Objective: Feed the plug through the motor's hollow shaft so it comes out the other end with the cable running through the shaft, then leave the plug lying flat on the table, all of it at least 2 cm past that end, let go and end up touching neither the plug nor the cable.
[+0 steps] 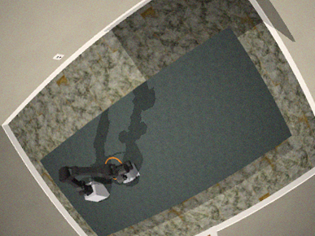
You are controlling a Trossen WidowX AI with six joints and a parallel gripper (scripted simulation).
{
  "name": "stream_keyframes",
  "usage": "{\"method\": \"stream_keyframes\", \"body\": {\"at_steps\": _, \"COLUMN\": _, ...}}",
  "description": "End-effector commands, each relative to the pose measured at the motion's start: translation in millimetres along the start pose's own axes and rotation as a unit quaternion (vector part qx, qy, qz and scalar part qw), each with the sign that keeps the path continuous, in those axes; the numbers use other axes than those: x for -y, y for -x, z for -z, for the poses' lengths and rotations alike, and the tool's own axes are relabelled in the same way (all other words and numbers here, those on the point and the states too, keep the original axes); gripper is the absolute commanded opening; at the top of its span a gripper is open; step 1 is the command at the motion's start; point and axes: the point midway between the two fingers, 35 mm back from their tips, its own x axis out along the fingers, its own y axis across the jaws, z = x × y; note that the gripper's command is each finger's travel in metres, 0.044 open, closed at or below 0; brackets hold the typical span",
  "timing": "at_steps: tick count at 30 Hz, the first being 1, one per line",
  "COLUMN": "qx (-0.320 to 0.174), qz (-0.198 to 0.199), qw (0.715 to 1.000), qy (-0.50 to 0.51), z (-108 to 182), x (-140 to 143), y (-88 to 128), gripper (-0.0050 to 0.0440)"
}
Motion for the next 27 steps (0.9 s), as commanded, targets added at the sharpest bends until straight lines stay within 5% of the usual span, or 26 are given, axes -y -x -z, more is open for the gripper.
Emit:
{"method": "stream_keyframes", "body": {"at_steps": 1, "qx": 0.0, "qz": 0.0, "qw": 1.0, "qy": 0.0, "z": 2.7, "x": -0.2, "y": 2.4, "gripper": 0.01}}
{"method": "stream_keyframes", "body": {"at_steps": 27, "qx": 0.001, "qz": -0.001, "qw": 1.0, "qy": 0.005, "z": 8.7, "x": 0.5, "y": -0.7, "gripper": 0.0073}}
